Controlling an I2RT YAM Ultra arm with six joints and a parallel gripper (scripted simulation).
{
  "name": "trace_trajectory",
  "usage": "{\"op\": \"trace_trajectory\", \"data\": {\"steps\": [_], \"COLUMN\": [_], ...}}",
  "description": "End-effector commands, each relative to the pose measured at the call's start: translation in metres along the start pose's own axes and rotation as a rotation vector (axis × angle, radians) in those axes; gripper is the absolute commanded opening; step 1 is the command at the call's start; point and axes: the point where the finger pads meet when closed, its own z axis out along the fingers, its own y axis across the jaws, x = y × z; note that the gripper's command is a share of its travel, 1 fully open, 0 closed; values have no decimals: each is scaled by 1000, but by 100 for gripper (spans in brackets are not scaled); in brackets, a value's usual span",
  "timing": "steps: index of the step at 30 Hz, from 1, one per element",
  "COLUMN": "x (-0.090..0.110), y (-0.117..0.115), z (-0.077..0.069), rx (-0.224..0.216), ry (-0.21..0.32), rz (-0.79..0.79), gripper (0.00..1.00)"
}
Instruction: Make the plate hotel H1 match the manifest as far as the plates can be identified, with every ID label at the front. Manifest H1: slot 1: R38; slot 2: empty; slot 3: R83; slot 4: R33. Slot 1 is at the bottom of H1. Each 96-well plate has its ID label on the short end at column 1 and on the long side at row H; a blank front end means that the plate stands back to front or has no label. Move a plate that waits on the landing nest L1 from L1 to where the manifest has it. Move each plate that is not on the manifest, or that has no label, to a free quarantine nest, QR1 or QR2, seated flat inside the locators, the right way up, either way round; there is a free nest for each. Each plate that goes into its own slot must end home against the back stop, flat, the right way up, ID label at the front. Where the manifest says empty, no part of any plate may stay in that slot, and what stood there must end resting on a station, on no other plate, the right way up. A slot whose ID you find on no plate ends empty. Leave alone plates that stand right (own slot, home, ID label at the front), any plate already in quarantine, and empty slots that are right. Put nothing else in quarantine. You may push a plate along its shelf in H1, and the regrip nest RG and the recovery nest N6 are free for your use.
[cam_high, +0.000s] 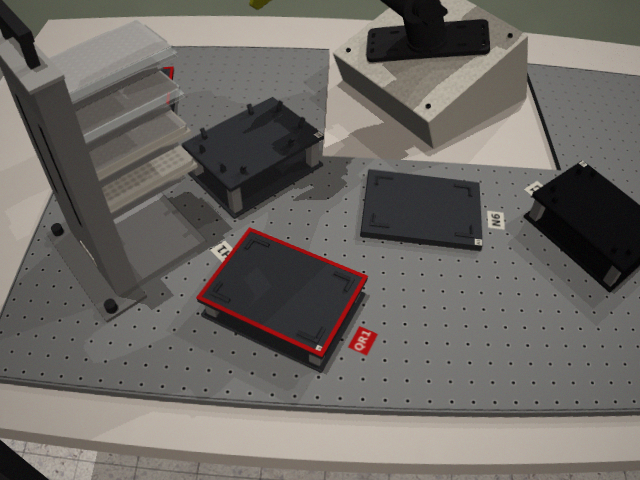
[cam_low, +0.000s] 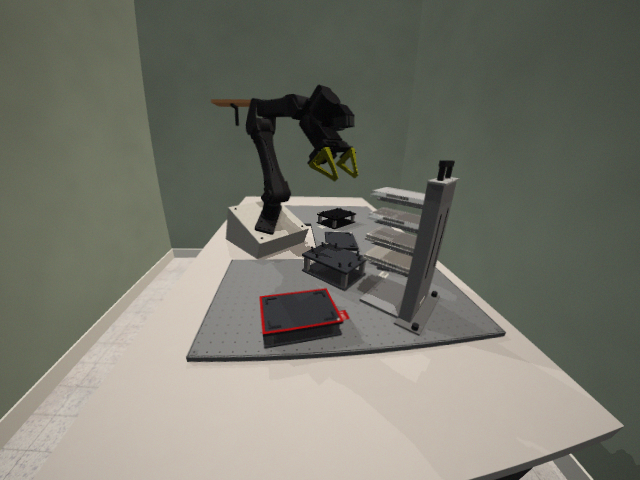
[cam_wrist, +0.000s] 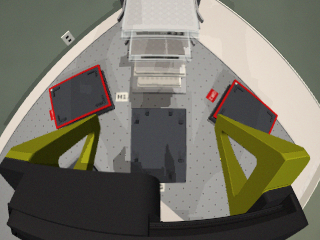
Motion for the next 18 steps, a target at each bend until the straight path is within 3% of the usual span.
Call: {"op": "trace_trajectory", "data": {"steps": [1, 8, 10, 18], "x": [-2, -9, -4, -12], "y": [-1, -1, -1, -1], "z": [10, 13, 22, 33], "rx": [6, 9, 6, 7], "ry": [-5, -25, -3, -13], "rz": [8, 6, 8, 7], "gripper": [100, 100, 100, 100]}}
